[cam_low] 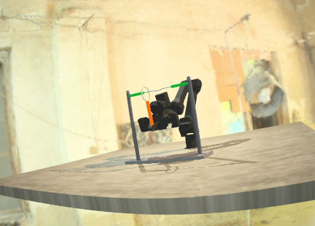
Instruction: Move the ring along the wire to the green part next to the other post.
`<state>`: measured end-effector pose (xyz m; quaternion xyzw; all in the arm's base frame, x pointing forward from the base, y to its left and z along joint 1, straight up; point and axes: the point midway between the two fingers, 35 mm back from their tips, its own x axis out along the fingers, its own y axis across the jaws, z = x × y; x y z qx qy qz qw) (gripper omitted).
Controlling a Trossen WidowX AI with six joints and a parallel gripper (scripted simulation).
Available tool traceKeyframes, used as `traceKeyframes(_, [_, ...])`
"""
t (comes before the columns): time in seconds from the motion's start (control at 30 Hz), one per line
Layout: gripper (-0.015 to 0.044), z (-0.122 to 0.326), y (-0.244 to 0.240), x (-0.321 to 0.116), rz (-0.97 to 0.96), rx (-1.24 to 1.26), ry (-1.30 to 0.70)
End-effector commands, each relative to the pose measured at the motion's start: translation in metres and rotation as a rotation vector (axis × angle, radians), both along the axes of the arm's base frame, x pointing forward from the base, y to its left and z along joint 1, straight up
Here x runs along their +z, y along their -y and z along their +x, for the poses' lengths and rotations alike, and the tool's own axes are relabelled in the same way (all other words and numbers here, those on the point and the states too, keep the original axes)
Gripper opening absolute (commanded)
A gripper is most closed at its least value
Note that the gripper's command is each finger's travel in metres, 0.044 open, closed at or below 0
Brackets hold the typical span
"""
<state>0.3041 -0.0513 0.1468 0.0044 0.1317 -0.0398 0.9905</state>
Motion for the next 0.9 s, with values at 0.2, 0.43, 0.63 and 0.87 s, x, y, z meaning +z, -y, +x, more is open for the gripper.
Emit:
traceKeyframes(0.2, [-0.015, 0.001, -0.008, 0.007, -0.018, 0.02, 0.004])
traceKeyframes(0.43, [-0.015, 0.002, -0.013, 0.007, -0.035, 0.053, 0.002])
traceKeyframes(0.63, [-0.015, 0.002, -0.016, 0.007, -0.051, 0.083, 0.001])
traceKeyframes(0.87, [-0.015, 0.002, -0.02, 0.006, -0.066, 0.111, 0.0])
